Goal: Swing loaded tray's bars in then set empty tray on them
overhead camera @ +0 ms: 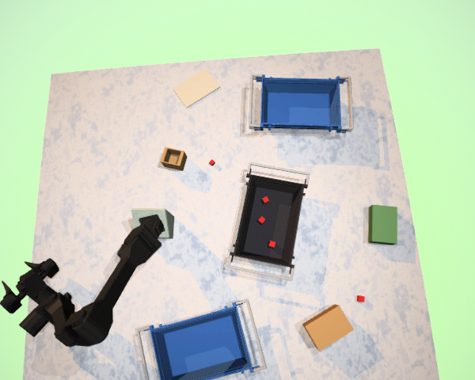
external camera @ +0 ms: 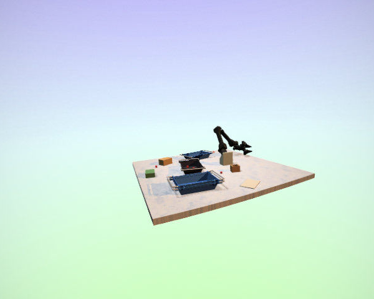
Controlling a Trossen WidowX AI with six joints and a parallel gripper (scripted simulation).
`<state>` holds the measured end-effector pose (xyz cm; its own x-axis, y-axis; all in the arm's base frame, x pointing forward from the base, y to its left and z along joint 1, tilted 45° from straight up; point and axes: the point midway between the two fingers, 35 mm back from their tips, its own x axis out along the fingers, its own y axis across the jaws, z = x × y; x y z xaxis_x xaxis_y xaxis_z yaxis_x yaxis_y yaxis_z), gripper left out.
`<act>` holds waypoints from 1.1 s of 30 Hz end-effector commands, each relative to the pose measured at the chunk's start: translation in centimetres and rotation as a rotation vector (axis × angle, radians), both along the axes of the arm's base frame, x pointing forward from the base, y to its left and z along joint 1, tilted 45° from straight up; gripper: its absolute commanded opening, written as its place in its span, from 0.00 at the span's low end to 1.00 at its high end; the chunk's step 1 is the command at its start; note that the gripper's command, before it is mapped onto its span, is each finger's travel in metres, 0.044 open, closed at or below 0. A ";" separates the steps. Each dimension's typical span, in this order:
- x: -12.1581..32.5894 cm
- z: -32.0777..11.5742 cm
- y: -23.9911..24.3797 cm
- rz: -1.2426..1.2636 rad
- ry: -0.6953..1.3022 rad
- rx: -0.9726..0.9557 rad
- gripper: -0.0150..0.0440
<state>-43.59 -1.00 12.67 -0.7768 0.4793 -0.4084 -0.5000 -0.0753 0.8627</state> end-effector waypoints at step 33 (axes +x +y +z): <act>2.3 9.8 -12.7 0.475 0.016 0.218 0.39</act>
